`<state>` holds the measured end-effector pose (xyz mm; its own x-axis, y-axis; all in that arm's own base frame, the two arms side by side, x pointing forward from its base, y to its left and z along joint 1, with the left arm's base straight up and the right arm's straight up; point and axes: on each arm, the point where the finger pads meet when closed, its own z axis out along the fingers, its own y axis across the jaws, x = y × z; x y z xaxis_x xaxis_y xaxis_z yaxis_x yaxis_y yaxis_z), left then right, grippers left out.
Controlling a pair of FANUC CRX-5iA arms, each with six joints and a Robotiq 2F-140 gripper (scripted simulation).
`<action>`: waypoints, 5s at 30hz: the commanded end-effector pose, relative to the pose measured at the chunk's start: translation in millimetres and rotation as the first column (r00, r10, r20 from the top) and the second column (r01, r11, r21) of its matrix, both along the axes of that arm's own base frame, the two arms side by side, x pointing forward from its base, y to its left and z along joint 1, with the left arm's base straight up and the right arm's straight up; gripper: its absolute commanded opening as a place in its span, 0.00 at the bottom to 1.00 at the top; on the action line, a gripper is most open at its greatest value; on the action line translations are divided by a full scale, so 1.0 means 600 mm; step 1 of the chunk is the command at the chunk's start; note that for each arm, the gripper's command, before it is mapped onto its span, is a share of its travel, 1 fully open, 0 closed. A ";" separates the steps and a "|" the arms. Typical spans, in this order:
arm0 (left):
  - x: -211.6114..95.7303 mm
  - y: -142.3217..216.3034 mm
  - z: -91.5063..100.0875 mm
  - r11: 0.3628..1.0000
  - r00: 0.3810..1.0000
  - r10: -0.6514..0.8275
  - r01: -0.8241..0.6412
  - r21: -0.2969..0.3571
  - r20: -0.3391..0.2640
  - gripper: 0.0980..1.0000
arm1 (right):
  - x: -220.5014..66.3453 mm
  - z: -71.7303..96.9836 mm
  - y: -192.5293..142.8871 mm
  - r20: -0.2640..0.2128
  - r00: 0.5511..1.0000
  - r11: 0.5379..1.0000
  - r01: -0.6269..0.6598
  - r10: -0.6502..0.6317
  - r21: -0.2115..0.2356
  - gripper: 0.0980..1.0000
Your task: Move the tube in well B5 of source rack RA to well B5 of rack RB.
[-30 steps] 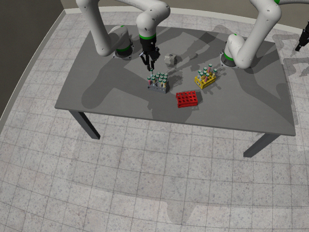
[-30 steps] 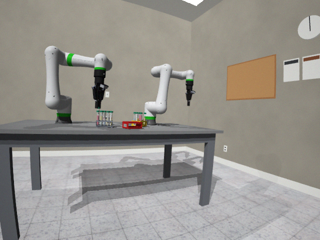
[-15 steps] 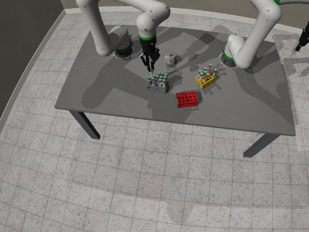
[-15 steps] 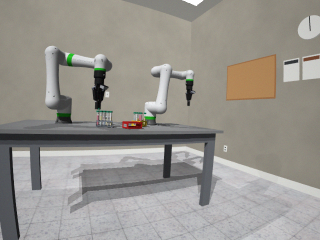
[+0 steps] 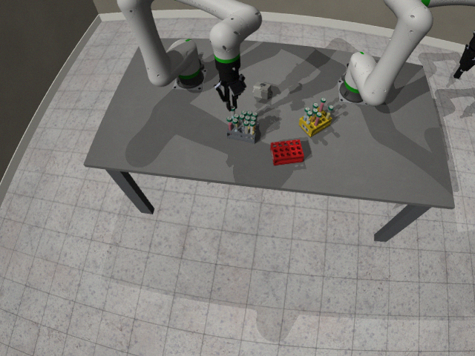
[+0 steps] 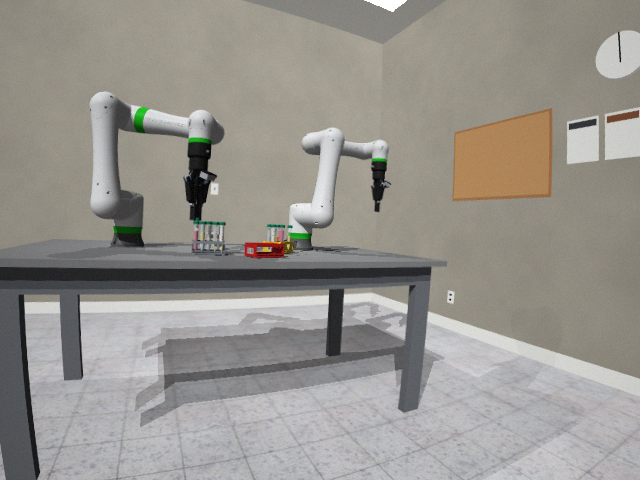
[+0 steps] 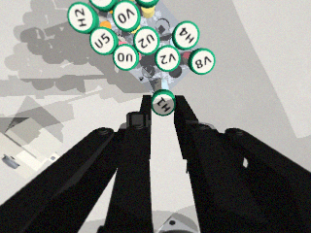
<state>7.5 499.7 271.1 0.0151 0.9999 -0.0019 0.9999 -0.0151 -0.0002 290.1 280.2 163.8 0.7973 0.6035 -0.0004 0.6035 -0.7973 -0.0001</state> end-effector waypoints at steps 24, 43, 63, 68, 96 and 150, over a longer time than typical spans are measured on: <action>0.000 0.000 0.001 1.000 1.000 0.000 0.000 0.002 0.000 0.00 | 0.001 -0.018 0.000 0.001 1.000 1.000 0.000 0.000 0.001 0.00; 0.000 0.000 0.001 1.000 1.000 0.000 0.000 0.002 0.000 0.00 | 0.001 -0.021 0.000 0.001 1.000 1.000 0.000 0.000 0.001 0.15; 0.000 0.000 0.001 1.000 1.000 0.000 0.000 0.002 0.000 0.00 | 0.001 -0.021 0.000 0.001 1.000 1.000 0.000 0.000 0.001 0.20; 0.000 0.000 0.001 1.000 1.000 0.000 0.000 0.002 0.000 0.00 | 0.001 -0.021 0.000 0.001 1.000 1.000 0.000 0.000 0.001 0.20; 0.000 0.000 0.001 1.000 1.000 0.000 0.000 0.002 0.000 0.00 | 0.001 0.081 0.000 0.001 1.000 1.000 0.000 0.000 0.001 0.20; 0.000 0.000 0.001 1.000 1.000 0.000 0.000 0.002 0.000 0.00 | 0.032 0.050 0.230 0.001 0.930 0.930 0.367 -0.367 0.002 0.00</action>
<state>7.5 499.7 271.1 0.0151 0.9999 -0.0019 0.9999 -0.0151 -0.0002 308.5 415.3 193.4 0.9632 0.2687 -0.0001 0.2687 -0.9632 0.0001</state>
